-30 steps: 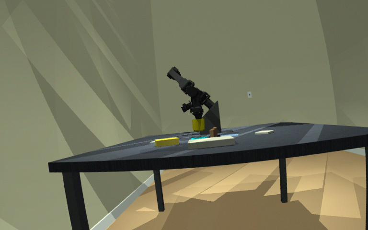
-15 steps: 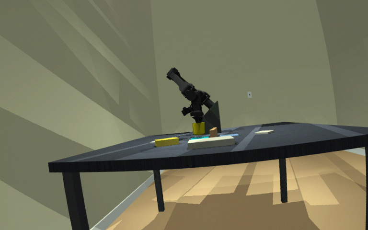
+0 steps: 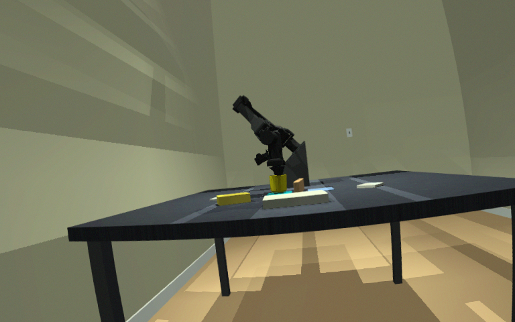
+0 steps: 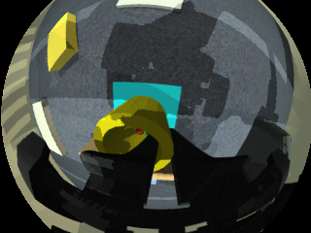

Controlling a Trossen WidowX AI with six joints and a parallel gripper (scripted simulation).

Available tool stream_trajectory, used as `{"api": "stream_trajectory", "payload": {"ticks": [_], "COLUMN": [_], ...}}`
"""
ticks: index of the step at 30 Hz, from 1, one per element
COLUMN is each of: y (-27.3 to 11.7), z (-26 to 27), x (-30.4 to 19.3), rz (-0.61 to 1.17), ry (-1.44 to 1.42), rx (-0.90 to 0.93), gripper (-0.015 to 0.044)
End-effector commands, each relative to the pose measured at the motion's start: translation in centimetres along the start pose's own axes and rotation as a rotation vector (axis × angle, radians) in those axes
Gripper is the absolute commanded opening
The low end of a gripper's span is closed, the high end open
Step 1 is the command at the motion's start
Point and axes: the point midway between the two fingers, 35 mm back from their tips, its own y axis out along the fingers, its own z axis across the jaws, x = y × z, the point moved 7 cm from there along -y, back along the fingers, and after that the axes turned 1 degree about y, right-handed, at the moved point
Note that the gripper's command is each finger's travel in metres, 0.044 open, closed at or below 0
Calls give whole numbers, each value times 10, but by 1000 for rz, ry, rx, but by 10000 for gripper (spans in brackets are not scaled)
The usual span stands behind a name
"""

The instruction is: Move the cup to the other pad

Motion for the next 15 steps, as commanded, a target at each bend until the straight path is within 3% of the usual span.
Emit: {"api": "stream_trajectory", "payload": {"ticks": [1, 8, 13, 15], "y": [-1, -1, -1, -1], "z": [0, 0, 0, 0], "x": [0, 0, 0, 0], "rz": [0, 0, 0, 0], "ry": [1, 1, 1, 1], "rx": [1, 1, 1, 1], "gripper": [0, 0, 131, 147]}}
